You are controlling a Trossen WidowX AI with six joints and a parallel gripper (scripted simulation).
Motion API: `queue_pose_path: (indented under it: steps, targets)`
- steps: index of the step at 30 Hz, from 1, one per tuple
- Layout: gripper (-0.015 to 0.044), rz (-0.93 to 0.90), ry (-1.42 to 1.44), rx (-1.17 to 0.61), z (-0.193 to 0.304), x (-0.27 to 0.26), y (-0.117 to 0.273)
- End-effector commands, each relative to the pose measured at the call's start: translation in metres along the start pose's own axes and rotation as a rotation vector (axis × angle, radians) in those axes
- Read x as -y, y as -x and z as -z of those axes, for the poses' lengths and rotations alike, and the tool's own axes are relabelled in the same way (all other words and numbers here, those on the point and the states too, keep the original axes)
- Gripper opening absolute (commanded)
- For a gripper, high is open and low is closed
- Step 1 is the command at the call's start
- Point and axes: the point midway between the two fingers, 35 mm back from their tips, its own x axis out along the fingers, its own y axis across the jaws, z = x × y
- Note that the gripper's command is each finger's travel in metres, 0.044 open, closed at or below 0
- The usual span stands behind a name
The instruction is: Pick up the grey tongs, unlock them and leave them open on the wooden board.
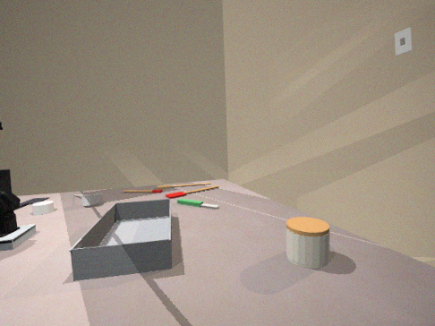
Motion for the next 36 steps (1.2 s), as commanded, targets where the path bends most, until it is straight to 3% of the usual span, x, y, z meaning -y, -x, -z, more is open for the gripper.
queue_pose_path:
  steps: [1, 36]
  targets:
    - [-0.0150, -0.006, -0.007, 0.049, -0.003, 0.001, 0.001]
    - [-0.0150, -0.044, -0.080, 0.567, -0.021, 0.016, -0.018]
